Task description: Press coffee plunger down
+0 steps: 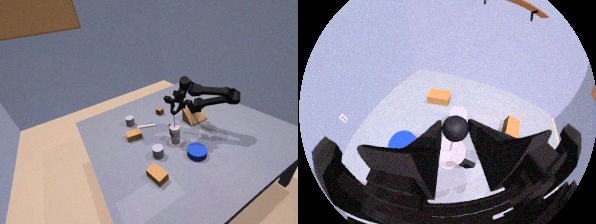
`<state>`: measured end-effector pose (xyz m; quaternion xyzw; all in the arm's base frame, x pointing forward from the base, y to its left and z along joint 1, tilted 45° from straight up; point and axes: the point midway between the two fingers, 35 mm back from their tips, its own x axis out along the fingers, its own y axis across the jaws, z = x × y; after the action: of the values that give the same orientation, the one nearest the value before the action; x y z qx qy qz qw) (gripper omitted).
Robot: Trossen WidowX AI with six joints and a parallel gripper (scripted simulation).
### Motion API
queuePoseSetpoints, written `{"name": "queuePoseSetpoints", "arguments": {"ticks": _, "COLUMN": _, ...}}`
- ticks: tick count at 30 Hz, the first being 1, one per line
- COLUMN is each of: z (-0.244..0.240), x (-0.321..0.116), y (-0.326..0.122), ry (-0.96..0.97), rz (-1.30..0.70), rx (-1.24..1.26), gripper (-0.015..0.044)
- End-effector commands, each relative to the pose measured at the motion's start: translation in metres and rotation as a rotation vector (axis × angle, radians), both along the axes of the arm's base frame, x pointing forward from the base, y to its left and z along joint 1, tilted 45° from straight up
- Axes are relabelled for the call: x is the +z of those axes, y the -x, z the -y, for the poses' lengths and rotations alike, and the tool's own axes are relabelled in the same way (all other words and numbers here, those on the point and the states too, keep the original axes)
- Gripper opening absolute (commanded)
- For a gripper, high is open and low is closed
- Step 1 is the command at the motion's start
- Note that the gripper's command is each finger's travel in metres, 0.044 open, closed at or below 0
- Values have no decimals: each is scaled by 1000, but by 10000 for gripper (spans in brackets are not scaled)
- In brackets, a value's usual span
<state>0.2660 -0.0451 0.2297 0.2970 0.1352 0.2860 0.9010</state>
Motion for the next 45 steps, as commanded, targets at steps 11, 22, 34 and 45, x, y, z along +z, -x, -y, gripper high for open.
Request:
{"name": "queuePoseSetpoints", "arguments": {"ticks": 11, "z": -16, "x": -23, "y": -6, "ry": 12, "rz": -14, "rx": -4, "gripper": 125}}
{"name": "queuePoseSetpoints", "arguments": {"ticks": 22, "z": -28, "x": -37, "y": -9, "ry": 13, "rz": -14, "rx": -5, "gripper": 125}}
{"name": "queuePoseSetpoints", "arguments": {"ticks": 34, "z": -42, "x": -50, "y": -11, "ry": 8, "rz": -8, "rx": -7, "gripper": 125}}
{"name": "queuePoseSetpoints", "arguments": {"ticks": 45, "z": -58, "x": -59, "y": -13, "ry": -4, "rz": 3, "rx": -8, "gripper": 125}}
